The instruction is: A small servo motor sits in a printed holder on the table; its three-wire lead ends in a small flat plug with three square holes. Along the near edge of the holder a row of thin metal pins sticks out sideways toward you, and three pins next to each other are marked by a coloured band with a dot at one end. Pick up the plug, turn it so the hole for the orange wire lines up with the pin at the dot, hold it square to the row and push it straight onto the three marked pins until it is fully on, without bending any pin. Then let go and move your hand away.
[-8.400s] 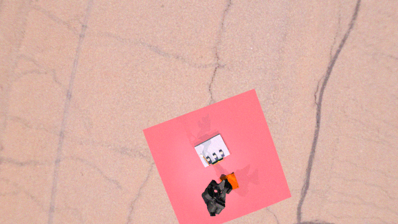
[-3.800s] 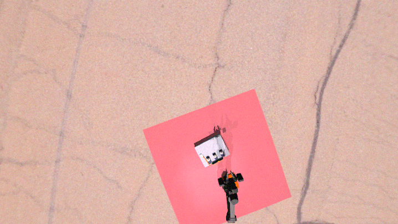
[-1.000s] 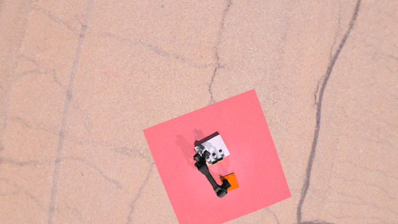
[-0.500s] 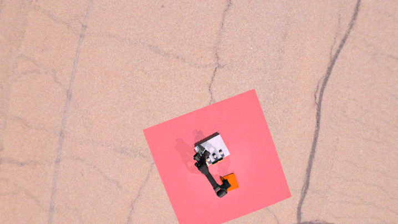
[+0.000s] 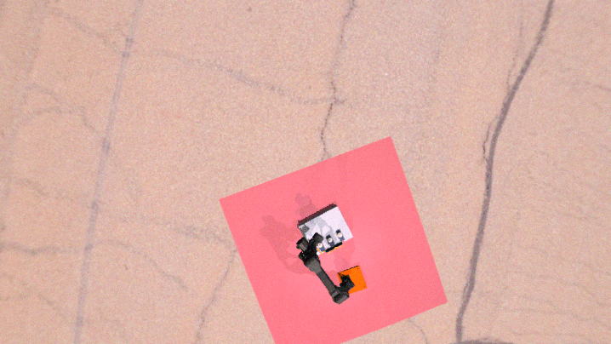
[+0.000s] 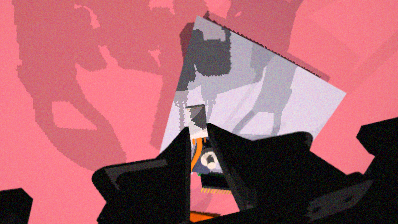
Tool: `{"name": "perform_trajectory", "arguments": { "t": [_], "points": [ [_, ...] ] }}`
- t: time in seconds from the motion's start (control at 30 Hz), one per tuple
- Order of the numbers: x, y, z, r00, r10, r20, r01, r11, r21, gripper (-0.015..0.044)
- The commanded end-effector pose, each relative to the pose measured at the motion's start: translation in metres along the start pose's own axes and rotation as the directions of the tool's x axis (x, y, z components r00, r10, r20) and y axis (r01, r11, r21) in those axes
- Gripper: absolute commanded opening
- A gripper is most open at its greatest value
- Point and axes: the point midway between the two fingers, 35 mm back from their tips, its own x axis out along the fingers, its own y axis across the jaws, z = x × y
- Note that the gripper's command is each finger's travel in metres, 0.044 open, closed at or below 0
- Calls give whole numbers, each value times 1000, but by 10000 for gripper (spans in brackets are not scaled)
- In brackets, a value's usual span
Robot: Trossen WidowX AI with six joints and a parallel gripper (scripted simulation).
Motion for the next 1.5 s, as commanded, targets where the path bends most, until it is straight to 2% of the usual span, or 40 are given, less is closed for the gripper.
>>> {"name": "perform_trajectory", "arguments": {
  "t": [0.0,0.77,1.47],
  "points": [
    [-9,0,-2,1000,2,0,-2,1000,-2,0],
    [-27,-38,-105,1000,-2,-13,4,983,184,0],
    [-18,-37,-206,1000,-3,-21,10,932,363,0]
  ]
}}
